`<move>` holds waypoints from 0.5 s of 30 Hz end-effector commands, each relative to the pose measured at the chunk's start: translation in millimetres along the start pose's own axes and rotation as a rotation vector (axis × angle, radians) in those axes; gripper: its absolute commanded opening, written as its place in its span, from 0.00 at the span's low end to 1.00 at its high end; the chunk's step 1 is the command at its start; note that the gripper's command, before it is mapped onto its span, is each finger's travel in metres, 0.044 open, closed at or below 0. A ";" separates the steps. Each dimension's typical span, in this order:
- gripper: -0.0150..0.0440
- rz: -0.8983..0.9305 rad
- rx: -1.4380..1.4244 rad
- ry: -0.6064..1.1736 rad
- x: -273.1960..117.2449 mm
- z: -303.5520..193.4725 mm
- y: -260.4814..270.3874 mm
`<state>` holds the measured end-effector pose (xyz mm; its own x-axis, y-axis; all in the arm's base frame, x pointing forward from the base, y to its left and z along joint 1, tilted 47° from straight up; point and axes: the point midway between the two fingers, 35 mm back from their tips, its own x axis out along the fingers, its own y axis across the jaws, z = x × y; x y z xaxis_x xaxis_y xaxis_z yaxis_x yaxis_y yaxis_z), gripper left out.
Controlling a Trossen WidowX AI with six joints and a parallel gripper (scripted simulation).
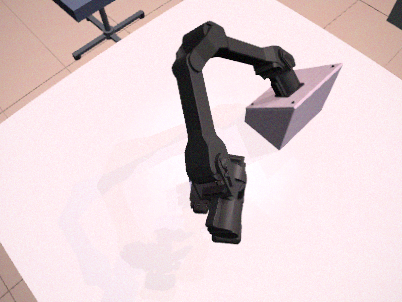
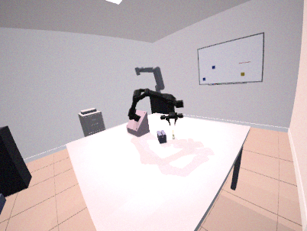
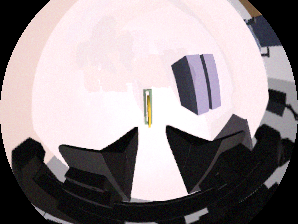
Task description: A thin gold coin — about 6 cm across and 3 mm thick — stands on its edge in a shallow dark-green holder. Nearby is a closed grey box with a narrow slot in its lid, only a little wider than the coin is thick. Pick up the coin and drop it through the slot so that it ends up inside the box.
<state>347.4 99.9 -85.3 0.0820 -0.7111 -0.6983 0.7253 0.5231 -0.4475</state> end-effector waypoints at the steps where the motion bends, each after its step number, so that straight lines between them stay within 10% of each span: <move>1: 0.53 -0.004 -0.005 -0.004 9.0 0.1 -1.3; 15: 0.53 -0.004 -0.005 -0.004 34.7 0.6 -0.5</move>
<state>351.6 79.7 -103.5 0.0863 -0.7098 -0.6991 0.7274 0.5244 -0.4427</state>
